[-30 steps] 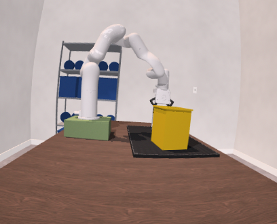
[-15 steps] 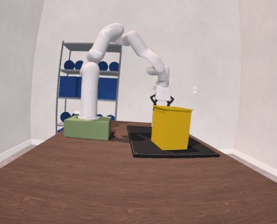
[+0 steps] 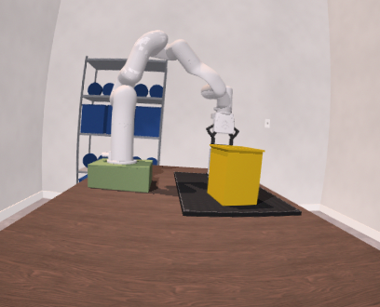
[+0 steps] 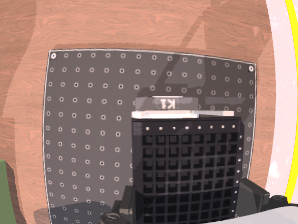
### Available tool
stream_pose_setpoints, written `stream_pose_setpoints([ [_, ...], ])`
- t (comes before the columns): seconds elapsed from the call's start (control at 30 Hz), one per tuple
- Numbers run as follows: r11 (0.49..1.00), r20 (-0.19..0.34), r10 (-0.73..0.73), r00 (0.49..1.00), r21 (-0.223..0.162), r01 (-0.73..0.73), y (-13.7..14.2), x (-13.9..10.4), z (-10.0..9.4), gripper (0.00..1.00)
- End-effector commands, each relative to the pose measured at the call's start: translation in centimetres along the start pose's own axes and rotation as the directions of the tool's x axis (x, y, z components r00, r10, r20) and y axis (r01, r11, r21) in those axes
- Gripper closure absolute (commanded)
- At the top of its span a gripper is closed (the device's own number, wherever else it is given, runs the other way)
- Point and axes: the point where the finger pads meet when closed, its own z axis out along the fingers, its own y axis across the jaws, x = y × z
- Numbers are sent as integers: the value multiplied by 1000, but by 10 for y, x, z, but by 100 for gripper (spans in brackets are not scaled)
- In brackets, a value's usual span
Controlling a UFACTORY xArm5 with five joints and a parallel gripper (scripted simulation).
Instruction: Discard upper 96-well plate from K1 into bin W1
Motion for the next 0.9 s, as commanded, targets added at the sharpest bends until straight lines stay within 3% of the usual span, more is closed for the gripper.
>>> stream_pose_setpoints([
  [0.0,1000,-2,0,1000,-5,0,2,0,-8,100],
  [0.87,1000,-2,0,1000,-5,0,2,0,-48,100],
])
